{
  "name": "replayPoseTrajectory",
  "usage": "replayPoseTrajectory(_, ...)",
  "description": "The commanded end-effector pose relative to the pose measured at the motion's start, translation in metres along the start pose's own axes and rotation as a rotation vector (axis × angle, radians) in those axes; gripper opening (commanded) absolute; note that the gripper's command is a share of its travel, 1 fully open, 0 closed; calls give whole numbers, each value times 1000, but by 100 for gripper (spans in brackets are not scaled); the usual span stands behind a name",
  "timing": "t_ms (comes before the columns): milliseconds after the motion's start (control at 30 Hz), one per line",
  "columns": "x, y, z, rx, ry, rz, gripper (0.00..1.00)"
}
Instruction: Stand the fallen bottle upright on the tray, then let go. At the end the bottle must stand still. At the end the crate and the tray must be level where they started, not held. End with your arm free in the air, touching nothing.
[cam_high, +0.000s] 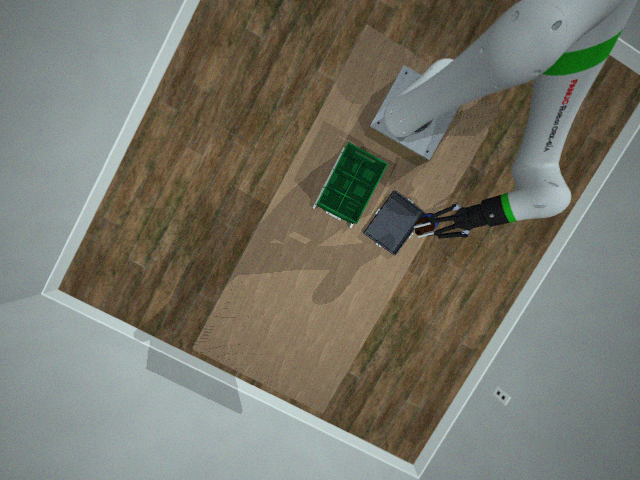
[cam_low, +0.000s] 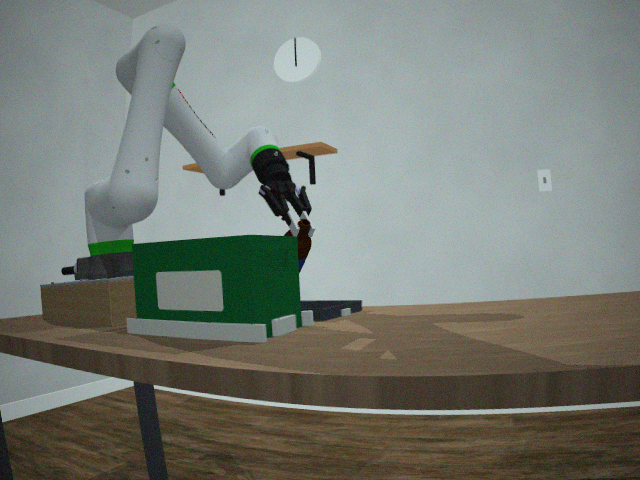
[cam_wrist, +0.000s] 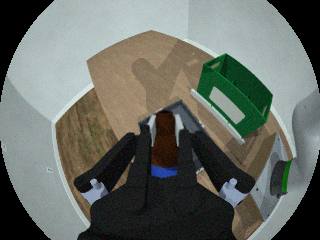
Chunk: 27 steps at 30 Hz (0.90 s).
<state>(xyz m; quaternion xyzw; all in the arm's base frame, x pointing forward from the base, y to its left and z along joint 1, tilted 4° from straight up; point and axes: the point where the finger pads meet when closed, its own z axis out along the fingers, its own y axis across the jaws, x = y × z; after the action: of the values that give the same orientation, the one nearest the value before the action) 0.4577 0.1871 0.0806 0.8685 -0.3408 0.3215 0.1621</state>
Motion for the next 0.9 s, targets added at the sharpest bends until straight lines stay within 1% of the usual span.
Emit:
replayPoseTrajectory(0, 0, 0, 0, 0, 20, 1, 0)
replayPoseTrajectory(267, -1, 0, -1, 1, 76, 1, 0)
replayPoseTrajectory(600, -2, -1, -1, 5, 112, 1, 0)
replayPoseTrajectory(867, -2, -1, -2, 6, 119, 1, 0)
